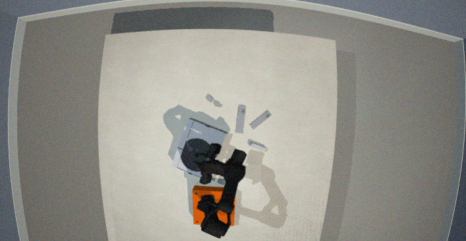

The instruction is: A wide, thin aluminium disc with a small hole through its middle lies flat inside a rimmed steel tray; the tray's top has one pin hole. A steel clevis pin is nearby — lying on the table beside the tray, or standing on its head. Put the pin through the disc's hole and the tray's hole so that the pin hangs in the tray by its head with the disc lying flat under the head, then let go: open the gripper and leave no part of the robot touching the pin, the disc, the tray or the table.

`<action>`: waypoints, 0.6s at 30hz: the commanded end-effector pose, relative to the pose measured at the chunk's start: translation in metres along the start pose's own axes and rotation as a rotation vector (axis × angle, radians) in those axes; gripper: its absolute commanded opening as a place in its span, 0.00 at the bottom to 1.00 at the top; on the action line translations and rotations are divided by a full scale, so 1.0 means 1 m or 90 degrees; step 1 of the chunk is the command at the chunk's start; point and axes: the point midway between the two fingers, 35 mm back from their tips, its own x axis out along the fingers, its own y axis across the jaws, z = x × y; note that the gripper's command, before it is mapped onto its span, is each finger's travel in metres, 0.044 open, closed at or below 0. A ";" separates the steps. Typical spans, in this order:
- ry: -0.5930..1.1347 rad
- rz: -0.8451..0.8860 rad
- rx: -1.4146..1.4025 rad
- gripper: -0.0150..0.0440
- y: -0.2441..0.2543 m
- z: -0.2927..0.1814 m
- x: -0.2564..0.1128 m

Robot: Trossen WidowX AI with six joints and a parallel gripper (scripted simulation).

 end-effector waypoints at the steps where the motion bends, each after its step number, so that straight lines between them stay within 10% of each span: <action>1: 0.007 -0.003 0.000 0.66 -0.002 -0.002 -0.010; 9: -0.002 0.002 -0.003 1.00 0.003 0.001 -0.091; 18: -0.004 0.002 -0.003 1.00 0.004 0.002 -0.094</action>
